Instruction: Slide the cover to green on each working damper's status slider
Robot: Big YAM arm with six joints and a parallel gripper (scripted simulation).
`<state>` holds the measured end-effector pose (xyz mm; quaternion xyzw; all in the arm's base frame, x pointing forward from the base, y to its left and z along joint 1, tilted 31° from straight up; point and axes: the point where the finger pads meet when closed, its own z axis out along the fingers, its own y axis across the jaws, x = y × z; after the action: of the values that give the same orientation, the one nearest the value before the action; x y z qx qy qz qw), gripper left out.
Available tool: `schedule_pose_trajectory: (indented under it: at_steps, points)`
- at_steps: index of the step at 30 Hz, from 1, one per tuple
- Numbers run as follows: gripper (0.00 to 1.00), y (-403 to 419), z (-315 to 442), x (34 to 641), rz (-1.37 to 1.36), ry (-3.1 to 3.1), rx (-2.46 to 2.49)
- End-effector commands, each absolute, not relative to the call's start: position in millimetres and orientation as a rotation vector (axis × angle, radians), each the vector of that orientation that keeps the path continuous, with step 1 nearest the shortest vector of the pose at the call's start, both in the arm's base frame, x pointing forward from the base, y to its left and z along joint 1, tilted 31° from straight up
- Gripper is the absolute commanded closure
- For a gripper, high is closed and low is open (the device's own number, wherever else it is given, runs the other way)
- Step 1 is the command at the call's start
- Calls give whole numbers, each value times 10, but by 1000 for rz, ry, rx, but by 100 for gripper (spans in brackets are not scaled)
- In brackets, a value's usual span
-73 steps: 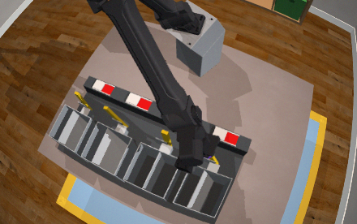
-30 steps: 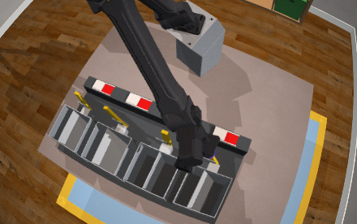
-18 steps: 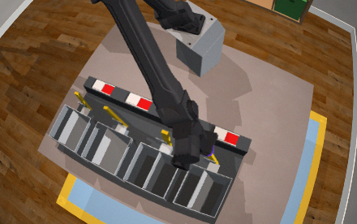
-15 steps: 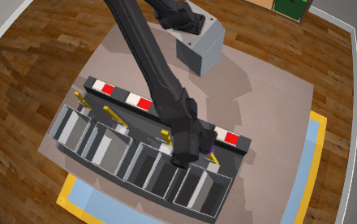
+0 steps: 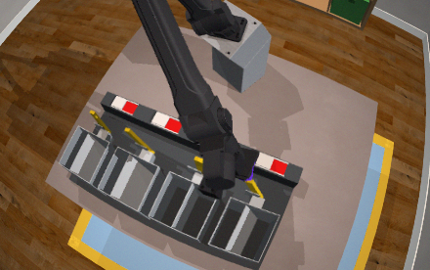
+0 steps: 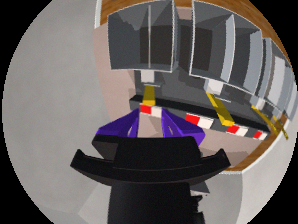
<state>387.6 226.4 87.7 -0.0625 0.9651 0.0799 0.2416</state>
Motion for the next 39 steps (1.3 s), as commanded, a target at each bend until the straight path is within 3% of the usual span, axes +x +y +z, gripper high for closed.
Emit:
schedule_pose_trajectory:
  at_steps: [1, 12, 26, 39]
  points:
    - [64, 2297, 928, 3847, 222, 2638, -167]
    - [64, 2578, 1150, 4159, 121, 2632, -144]
    - [64, 3052, 1748, 4974, -266, 2609, -3]
    - [64, 3016, 1572, 4860, -294, 2632, -24]
